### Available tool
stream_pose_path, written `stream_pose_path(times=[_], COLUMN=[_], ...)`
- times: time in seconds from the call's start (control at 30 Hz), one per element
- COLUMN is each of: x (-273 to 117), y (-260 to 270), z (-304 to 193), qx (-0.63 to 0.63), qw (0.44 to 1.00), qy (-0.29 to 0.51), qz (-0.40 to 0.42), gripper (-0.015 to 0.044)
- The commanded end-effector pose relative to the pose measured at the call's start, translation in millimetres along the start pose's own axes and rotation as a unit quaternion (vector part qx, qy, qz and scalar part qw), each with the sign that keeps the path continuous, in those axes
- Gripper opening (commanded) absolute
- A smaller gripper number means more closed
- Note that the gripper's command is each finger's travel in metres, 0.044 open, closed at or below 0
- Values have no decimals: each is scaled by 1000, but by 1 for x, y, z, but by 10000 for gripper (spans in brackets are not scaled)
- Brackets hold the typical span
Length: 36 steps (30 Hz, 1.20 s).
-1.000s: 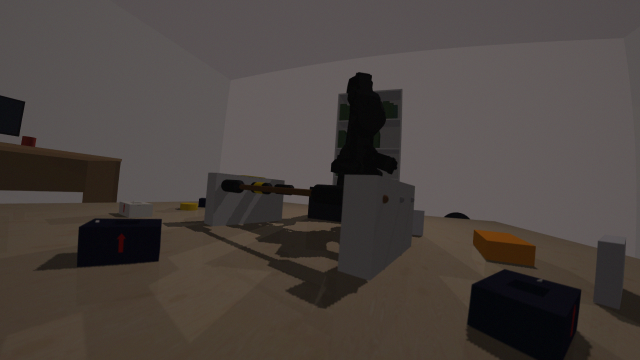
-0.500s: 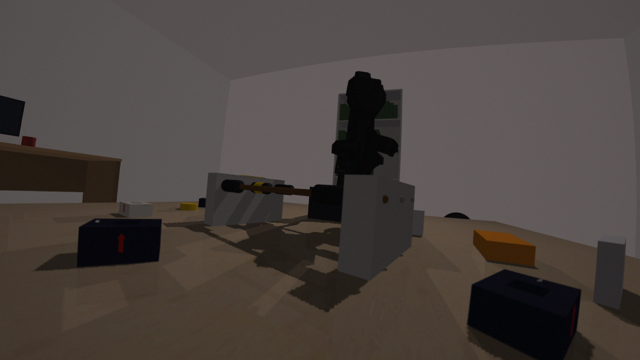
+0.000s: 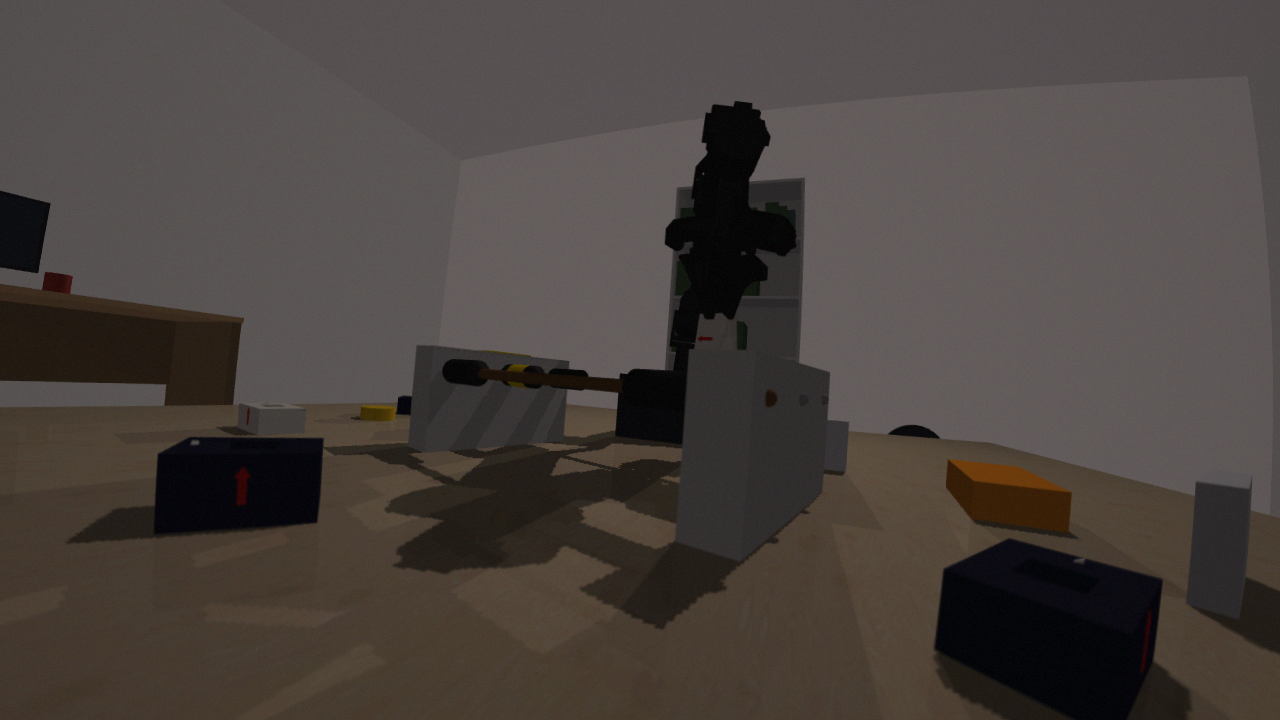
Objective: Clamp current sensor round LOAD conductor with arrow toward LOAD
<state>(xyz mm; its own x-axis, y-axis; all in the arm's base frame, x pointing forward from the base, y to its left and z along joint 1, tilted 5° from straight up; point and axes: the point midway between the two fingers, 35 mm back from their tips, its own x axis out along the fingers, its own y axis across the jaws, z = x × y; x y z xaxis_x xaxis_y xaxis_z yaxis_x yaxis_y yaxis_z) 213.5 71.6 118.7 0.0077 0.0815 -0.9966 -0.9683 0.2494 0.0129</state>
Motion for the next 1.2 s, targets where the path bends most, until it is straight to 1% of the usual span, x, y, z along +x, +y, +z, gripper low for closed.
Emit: stream_pose_path(times=[0.0,0.5,0.97,1.17], x=[-6,-10,0,4], y=[-4,-73,-142,-149], z=[1,6,-4,-6], qx=[-2,9,20,21], qw=[1000,1000,1000,1000], qy=[-3,-3,-3,-3], qz=[-2,-5,-7,-7], gripper=[0,0,0,0])
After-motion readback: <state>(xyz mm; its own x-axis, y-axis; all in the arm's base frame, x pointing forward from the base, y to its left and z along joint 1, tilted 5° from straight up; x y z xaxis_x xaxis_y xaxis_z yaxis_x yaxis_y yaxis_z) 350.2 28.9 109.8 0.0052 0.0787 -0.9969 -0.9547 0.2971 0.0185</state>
